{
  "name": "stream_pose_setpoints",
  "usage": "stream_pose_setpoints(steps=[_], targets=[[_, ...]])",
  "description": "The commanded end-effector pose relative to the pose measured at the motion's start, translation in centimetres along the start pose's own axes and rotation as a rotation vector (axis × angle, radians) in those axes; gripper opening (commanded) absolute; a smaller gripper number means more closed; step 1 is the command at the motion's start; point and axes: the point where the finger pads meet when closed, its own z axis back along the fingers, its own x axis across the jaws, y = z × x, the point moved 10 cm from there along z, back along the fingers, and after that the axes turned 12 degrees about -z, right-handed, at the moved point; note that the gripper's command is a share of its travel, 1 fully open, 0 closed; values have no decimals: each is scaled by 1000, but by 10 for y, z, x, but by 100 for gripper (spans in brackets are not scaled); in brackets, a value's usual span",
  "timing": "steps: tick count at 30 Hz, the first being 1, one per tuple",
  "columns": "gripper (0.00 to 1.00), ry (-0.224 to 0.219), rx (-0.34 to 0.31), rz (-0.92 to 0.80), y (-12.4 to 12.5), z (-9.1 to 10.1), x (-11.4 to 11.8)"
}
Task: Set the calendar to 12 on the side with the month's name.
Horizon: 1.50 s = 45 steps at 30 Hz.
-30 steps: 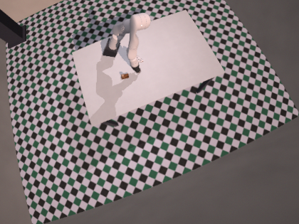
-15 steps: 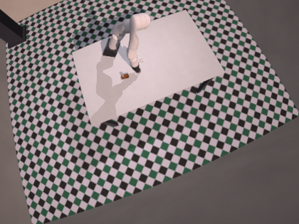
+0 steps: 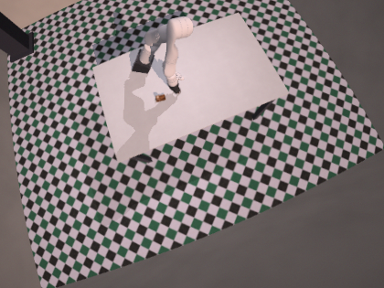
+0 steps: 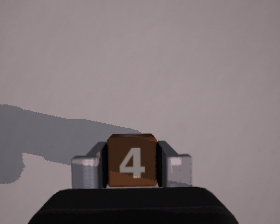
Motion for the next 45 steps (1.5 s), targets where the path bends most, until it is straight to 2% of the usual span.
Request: stream_pose_setpoints(steps=[1, 45], targets=[[57, -1, 0, 0, 0, 0, 0], [57, -1, 0, 0, 0, -4, 0]])
